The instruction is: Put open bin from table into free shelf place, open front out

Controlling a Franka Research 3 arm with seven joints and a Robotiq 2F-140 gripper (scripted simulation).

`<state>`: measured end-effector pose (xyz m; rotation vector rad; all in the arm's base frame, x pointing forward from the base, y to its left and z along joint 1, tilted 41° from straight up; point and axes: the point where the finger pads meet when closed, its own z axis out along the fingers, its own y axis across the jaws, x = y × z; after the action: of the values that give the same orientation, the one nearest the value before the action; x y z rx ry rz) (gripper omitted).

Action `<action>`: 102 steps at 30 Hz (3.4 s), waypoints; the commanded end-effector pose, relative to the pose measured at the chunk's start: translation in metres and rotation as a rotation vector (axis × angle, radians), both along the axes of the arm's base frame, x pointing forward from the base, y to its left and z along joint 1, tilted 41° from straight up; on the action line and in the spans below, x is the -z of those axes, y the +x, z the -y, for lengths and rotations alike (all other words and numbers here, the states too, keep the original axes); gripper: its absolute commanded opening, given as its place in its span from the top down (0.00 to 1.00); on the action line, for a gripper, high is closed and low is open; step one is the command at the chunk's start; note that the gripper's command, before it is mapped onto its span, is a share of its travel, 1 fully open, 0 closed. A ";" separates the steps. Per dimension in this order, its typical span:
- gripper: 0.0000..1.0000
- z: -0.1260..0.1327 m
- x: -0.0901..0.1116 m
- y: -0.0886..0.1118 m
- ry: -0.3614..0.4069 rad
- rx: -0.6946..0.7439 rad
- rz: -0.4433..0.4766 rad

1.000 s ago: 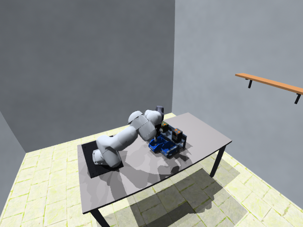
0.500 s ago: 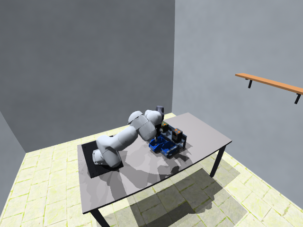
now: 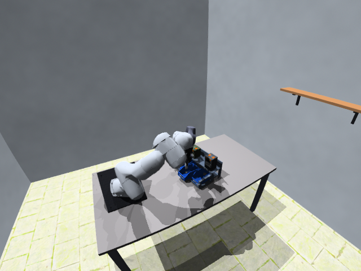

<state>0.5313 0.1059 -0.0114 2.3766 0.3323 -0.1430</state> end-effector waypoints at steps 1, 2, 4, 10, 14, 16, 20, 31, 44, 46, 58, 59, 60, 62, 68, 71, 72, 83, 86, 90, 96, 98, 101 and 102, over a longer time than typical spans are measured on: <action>1.00 -0.002 0.000 0.004 0.003 -0.006 0.007; 1.00 -0.002 0.000 0.004 0.003 -0.006 0.007; 1.00 -0.003 0.000 0.005 0.003 -0.007 0.009; 1.00 -0.003 0.001 0.008 0.005 -0.010 0.012; 1.00 -0.004 0.001 0.009 0.005 -0.011 0.014; 1.00 -0.004 0.001 0.010 0.005 -0.012 0.014; 1.00 -0.004 0.001 0.010 0.006 -0.012 0.015; 1.00 -0.004 0.001 0.011 0.006 -0.013 0.016; 1.00 -0.004 0.001 0.011 0.006 -0.013 0.016; 1.00 -0.004 0.001 0.011 0.006 -0.013 0.016; 1.00 -0.004 0.001 0.011 0.006 -0.013 0.016; 1.00 -0.004 0.001 0.011 0.006 -0.013 0.016; 1.00 -0.004 0.001 0.011 0.006 -0.013 0.016; 1.00 -0.004 0.001 0.011 0.006 -0.013 0.016; 1.00 -0.004 0.001 0.011 0.006 -0.013 0.016; 1.00 -0.004 0.001 0.011 0.006 -0.014 0.016; 1.00 -0.004 0.001 0.011 0.006 -0.014 0.017; 1.00 -0.003 0.002 0.011 0.011 -0.025 0.028; 1.00 -0.003 0.002 0.011 0.013 -0.027 0.031; 1.00 -0.003 0.002 0.011 0.014 -0.030 0.034; 1.00 -0.003 0.002 0.011 0.016 -0.033 0.038; 1.00 -0.003 0.002 0.011 0.016 -0.034 0.038; 1.00 -0.003 0.002 0.011 0.016 -0.034 0.038; 1.00 -0.003 0.002 0.011 0.016 -0.034 0.038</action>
<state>0.5399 0.1068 -0.0149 2.3818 0.3622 -0.0938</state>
